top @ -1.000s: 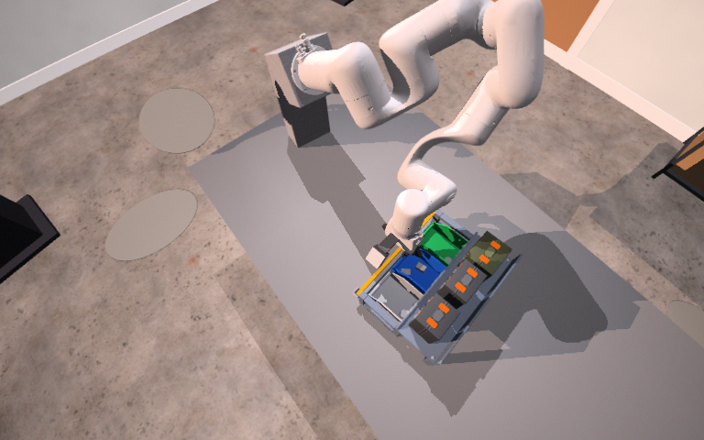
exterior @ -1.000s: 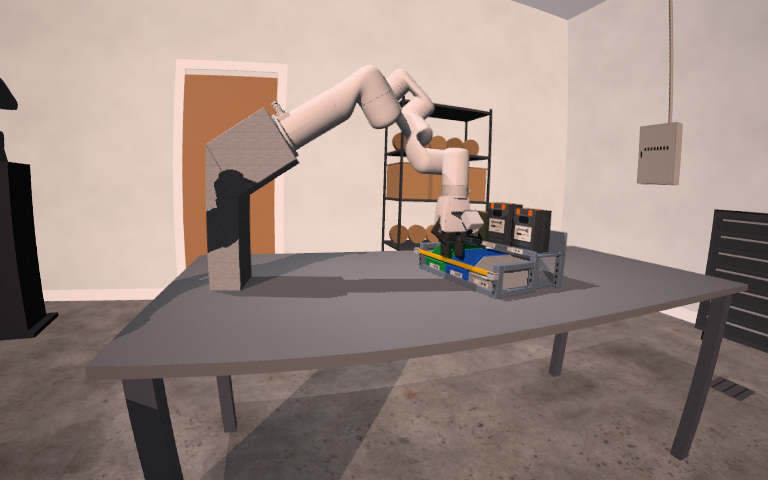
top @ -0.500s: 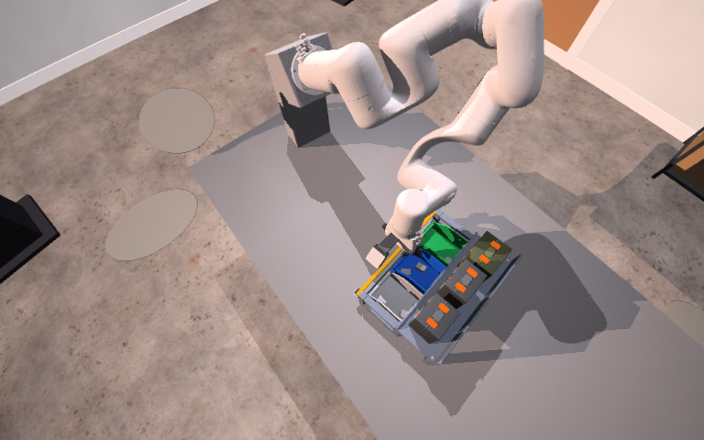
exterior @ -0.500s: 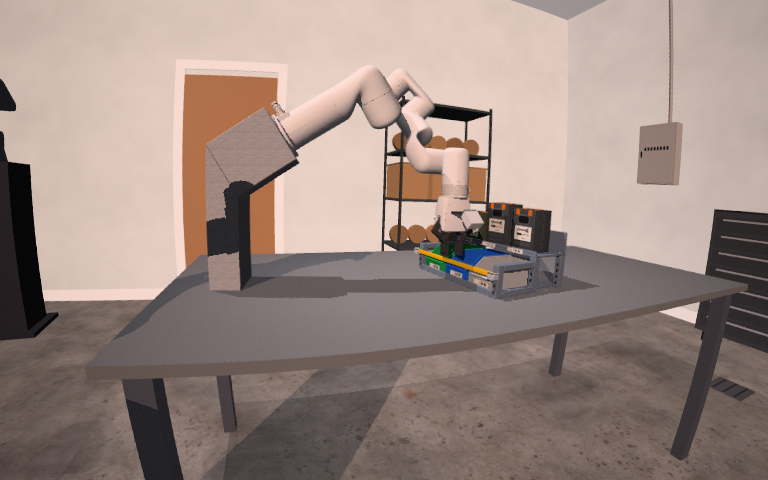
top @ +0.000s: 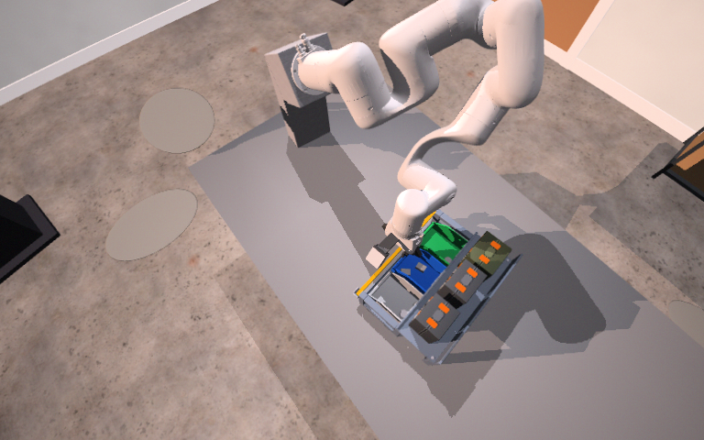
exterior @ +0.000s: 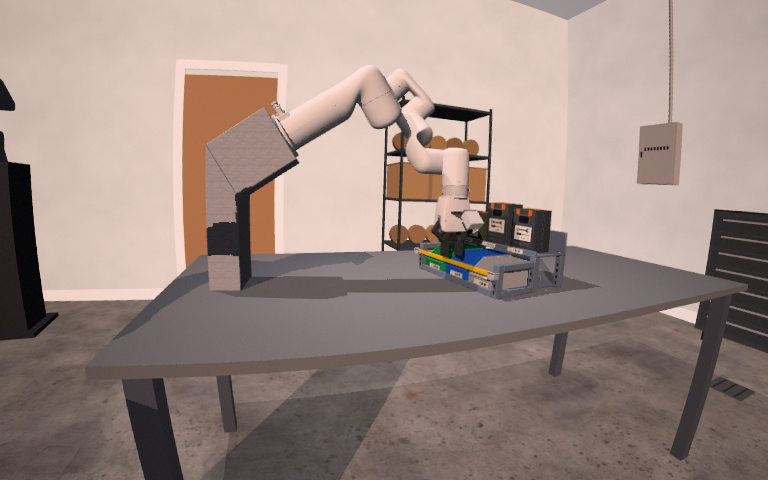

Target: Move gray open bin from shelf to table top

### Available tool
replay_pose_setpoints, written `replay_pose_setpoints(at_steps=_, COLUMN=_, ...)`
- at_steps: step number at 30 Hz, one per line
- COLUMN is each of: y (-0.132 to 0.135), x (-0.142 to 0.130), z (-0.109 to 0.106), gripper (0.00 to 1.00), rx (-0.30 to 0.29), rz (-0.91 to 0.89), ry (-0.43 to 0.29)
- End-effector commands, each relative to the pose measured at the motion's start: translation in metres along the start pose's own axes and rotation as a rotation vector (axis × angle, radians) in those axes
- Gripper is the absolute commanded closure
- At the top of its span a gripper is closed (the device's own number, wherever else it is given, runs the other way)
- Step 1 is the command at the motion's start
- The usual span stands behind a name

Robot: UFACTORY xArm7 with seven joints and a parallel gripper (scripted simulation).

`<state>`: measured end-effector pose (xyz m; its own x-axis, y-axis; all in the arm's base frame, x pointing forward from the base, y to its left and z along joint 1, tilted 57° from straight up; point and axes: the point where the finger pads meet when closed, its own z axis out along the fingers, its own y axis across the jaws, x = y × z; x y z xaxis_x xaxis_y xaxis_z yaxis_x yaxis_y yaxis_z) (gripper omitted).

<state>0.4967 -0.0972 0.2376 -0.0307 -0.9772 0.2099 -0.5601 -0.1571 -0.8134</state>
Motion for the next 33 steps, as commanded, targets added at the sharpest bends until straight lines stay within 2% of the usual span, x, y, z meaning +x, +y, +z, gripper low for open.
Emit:
replay_pose_setpoints(at_steps=1, y=0.0, x=0.0, z=0.006, gripper=0.53, rx=0.001, rz=0.001, ry=0.001)
replay_pose_setpoints(at_steps=14, y=0.0, x=0.0, z=0.008, gripper=0.53, rx=0.001, rz=0.001, ry=0.001)
replay_pose_setpoints(at_steps=19, y=0.0, x=0.0, z=0.018, gripper=0.53, rx=0.001, rz=0.001, ry=0.001)
replay_pose_setpoints(at_steps=31, y=0.0, x=0.0, z=0.018, gripper=0.53, rx=0.001, rz=0.001, ry=0.001)
replay_pose_setpoints(at_steps=32, y=0.0, x=0.0, z=0.018, gripper=1.0, rx=0.001, rz=0.001, ry=0.001)
replay_pose_setpoints(at_steps=33, y=0.0, x=0.0, z=0.018, gripper=1.0, rx=0.001, rz=0.001, ry=0.001)
